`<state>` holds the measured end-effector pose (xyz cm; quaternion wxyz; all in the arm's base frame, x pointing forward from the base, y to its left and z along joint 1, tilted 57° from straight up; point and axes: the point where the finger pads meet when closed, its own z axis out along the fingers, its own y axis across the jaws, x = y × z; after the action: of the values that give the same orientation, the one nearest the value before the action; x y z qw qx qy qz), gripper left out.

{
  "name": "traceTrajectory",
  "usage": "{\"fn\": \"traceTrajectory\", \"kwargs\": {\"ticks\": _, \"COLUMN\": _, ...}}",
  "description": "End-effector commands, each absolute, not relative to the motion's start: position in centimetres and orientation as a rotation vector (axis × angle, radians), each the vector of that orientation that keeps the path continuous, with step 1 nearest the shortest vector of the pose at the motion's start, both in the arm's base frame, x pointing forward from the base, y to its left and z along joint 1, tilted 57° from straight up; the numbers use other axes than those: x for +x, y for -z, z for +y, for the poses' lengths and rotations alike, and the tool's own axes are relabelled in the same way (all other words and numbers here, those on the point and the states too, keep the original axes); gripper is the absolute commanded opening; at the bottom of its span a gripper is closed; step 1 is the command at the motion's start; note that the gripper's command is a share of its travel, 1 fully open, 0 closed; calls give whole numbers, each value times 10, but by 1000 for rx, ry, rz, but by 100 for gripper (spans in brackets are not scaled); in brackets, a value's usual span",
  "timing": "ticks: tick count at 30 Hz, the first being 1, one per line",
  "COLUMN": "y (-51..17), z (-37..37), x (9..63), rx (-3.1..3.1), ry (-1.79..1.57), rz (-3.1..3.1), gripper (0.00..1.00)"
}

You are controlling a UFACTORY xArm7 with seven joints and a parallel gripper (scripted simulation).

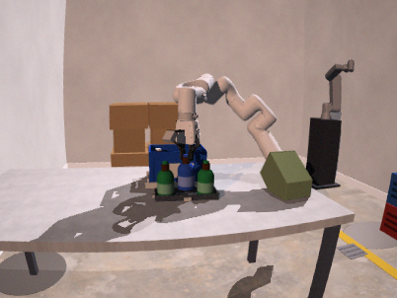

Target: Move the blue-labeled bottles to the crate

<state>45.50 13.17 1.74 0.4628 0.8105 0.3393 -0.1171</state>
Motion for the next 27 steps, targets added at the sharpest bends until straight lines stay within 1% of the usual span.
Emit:
{"fn": "traceTrajectory", "kwargs": {"ticks": 1, "y": -21, "z": 138, "x": 455, "rx": 1995, "ry": 282, "rz": 839, "gripper": 0}}
{"fn": "traceTrajectory", "kwargs": {"ticks": 27, "y": -24, "z": 143, "x": 453, "rx": 1995, "ry": 282, "rz": 839, "gripper": 0}}
